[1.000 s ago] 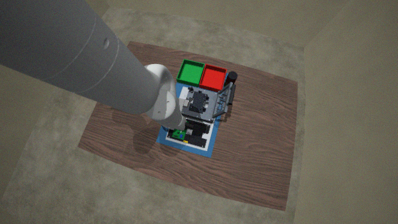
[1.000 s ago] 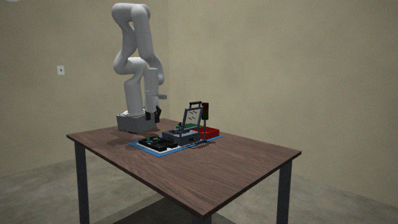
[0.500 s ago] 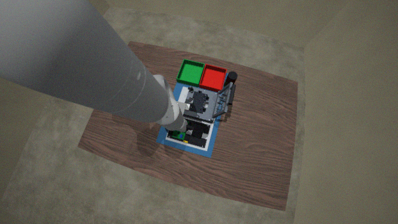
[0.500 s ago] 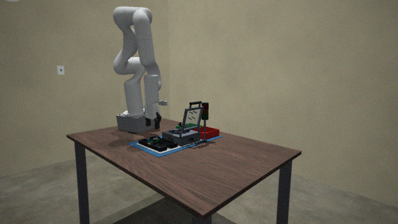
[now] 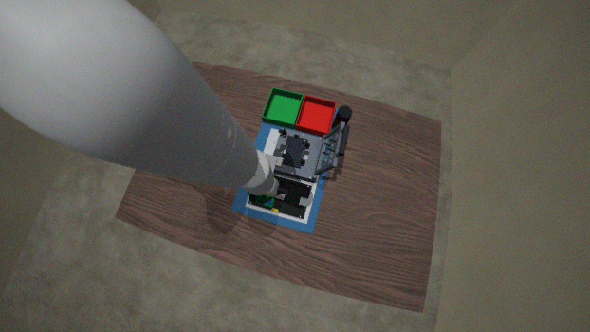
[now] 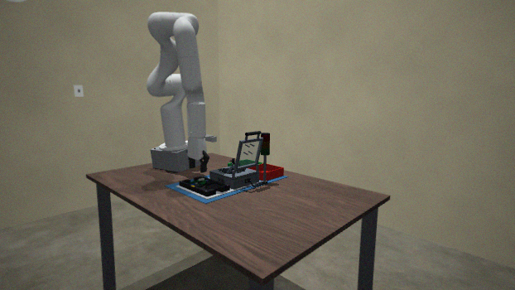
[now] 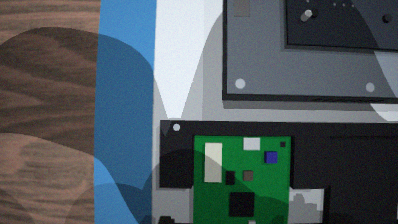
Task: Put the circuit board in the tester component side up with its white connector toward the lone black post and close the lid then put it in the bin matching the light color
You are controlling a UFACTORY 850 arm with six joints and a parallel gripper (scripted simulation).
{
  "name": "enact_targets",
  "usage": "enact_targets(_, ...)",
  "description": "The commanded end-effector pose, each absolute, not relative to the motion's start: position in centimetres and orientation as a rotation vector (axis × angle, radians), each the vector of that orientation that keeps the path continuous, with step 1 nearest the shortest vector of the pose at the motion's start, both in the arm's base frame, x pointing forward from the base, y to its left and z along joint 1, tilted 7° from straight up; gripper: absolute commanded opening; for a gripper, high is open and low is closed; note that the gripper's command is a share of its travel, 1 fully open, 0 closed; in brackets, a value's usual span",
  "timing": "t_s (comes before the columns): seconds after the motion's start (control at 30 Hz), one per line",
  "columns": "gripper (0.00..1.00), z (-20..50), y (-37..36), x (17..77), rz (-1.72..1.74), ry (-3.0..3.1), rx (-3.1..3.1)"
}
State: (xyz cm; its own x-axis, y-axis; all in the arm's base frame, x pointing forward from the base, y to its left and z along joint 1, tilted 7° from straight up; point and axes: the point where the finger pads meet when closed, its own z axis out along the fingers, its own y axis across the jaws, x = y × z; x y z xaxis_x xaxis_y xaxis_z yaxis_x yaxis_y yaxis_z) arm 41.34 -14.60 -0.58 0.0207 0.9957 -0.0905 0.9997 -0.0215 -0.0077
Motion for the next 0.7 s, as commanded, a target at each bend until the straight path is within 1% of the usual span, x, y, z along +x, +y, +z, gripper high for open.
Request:
enact_targets(0.0, 1.00, -1.18, -14.69, 41.40, -0.097, 2.120, 2.165)
enact_targets(0.67, 1.00, -1.68, -14.75, 41.42, -0.097, 2.120, 2.165)
